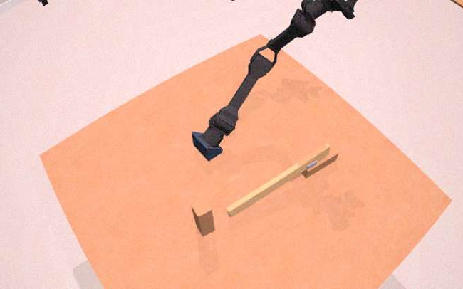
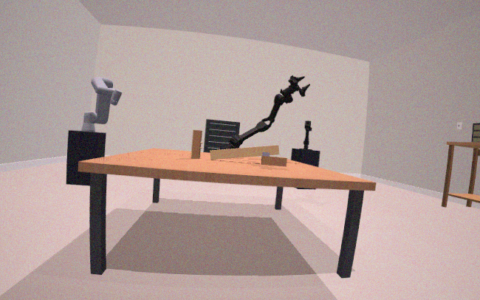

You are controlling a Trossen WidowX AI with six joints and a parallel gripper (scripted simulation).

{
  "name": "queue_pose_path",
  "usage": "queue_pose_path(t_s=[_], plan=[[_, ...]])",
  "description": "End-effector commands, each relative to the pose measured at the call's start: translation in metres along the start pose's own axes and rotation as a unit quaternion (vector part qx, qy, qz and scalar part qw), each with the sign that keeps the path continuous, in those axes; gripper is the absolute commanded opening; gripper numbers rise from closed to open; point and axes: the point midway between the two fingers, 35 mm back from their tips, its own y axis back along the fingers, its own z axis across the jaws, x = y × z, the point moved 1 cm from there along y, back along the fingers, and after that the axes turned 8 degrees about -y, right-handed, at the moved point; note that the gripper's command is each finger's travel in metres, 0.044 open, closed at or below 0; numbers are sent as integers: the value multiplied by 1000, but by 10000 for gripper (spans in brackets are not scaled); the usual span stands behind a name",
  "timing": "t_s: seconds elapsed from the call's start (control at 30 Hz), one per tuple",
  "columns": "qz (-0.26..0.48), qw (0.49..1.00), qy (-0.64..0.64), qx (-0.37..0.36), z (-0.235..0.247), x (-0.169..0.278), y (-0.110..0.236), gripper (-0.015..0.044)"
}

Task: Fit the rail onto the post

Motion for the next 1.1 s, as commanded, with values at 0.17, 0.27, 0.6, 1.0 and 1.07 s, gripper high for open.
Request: queue_pose_path(t_s=[0.17, 0.27, 0.6, 1.0, 1.07], plan=[[-76, 995, -60, -10, 7, -56, 6, 440], [-139, 984, -108, -21, 10, -104, 16, 440], [-349, 898, -258, -76, 3, -254, 82, 440], [-569, 698, -401, -170, -35, -390, 218, 440], [-602, 653, -420, -188, -45, -407, 247, 440]])
